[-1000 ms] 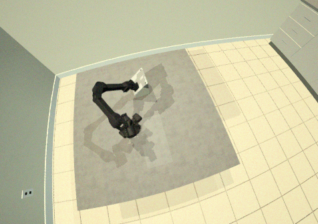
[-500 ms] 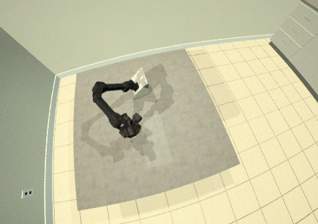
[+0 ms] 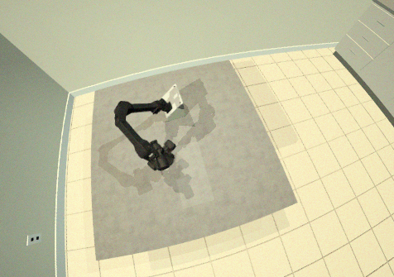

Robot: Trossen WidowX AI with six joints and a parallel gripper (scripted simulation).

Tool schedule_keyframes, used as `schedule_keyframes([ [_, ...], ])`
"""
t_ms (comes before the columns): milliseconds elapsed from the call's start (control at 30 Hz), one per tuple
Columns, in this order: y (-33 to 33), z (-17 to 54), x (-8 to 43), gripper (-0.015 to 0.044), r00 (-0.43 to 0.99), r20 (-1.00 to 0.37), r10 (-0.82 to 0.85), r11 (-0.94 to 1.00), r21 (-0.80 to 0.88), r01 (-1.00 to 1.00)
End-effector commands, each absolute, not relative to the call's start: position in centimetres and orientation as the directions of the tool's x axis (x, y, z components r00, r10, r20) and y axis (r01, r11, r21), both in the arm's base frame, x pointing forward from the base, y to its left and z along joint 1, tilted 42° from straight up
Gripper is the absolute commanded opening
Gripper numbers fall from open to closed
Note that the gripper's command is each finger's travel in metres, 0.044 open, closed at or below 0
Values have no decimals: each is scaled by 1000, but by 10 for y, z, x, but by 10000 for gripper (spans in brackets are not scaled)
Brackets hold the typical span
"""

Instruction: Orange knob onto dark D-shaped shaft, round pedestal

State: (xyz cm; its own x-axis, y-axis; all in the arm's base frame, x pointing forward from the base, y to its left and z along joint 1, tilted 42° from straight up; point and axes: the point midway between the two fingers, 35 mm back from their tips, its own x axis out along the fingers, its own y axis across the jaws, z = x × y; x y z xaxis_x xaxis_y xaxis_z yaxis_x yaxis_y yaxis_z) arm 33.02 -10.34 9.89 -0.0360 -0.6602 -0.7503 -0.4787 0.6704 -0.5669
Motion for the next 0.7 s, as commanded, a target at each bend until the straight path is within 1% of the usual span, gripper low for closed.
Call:
schedule_keyframes([
  [0,-102,102,333,0,-28,-749,-661,659,-563,-498],
  [200,-101,102,335,0,-28,-750,-661,583,-490,-648],
  [667,-103,99,332,0,-28,-749,-661,583,-490,-648],
])
